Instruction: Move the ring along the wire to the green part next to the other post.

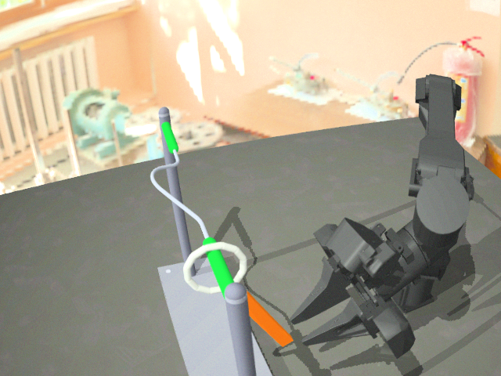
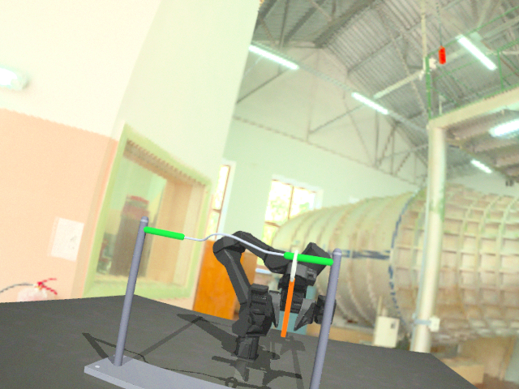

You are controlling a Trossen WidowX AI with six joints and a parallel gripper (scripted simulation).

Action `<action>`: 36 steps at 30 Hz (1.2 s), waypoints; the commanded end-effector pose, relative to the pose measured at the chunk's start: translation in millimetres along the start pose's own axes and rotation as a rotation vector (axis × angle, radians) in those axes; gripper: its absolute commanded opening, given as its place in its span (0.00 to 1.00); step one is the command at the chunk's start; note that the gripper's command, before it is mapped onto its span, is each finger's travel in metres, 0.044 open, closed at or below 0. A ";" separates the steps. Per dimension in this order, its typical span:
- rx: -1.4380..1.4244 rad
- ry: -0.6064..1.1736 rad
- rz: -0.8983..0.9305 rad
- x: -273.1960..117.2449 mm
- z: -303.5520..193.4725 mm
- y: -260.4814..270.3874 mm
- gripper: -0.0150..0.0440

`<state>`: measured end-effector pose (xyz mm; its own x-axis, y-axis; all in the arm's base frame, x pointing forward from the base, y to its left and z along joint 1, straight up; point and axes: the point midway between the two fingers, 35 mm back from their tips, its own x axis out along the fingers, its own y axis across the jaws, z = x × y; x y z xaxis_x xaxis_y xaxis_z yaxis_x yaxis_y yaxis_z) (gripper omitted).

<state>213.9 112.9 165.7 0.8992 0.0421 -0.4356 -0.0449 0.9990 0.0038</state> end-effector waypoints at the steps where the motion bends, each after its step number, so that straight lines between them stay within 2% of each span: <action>1: 0.008 -0.008 0.001 -8.4 1.9 -1.4 0.53; 20: 0.008 -0.008 0.001 -8.4 1.9 -1.4 0.53; 27: 0.000 -0.015 0.006 -47.8 2.8 -2.3 0.84; 30: -0.002 -0.022 0.008 -52.6 4.1 -3.4 0.97; 31: -0.002 -0.022 0.008 -52.6 4.1 -3.4 1.00; 36: -0.002 -0.022 0.008 -52.6 4.1 -3.4 1.00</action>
<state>169.5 107.9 190.5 0.9059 0.0507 -0.4204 -0.0553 0.9985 0.0011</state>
